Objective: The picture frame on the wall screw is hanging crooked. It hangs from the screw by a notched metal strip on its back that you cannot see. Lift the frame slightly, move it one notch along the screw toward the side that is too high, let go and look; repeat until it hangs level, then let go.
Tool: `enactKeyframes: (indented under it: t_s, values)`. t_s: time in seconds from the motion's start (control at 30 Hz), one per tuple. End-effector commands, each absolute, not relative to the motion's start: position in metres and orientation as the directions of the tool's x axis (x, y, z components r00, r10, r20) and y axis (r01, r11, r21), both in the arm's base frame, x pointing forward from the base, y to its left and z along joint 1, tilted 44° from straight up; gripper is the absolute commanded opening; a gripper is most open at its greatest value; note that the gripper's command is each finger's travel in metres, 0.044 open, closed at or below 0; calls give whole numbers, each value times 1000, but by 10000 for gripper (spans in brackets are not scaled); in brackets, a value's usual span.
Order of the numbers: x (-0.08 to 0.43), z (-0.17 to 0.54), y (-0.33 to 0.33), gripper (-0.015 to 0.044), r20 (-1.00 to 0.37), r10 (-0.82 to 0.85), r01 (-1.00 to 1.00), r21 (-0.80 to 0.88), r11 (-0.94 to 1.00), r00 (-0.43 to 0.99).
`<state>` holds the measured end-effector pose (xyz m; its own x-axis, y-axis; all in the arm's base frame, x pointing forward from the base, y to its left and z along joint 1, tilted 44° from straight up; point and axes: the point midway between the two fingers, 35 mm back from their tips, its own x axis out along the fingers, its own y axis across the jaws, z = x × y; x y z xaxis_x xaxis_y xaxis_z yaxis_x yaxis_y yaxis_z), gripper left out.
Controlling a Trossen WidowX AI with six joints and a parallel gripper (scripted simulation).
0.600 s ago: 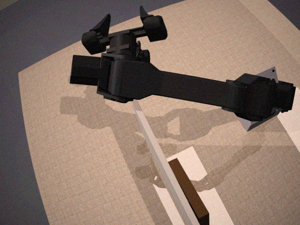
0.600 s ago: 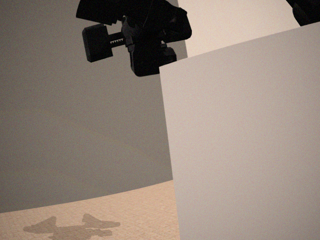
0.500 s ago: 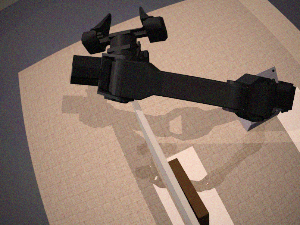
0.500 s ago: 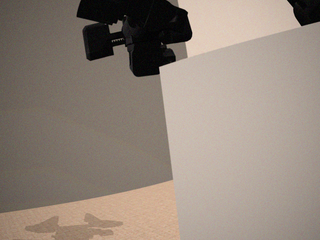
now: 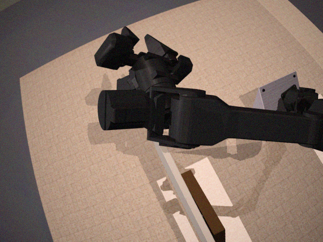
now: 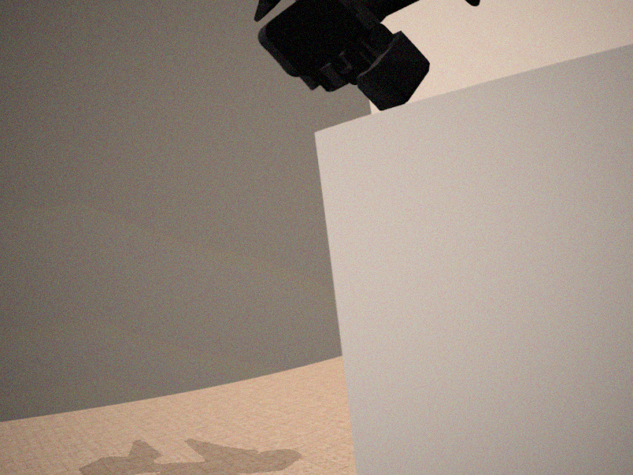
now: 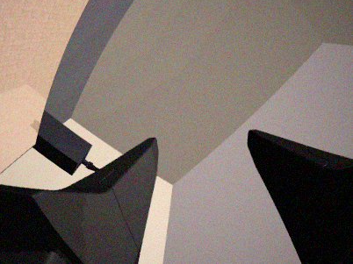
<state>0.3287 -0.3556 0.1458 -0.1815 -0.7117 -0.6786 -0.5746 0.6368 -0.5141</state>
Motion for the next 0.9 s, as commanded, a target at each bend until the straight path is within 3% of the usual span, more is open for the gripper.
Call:
enactKeyframes:
  t_s: [0.0,0.13,0.4,0.63,0.87]
  values:
    - [329,189,-313,260,-681,-731,2,-732,682,40]
    - [326,207,-288,260,-663,-731,336,-660,672,159]
    - [320,227,-251,260,-619,-713,700,-347,625,330]
    - [312,240,-217,260,-565,-677,836,42,546,471]
    - [301,247,-184,260,-495,-626,794,446,412,603]
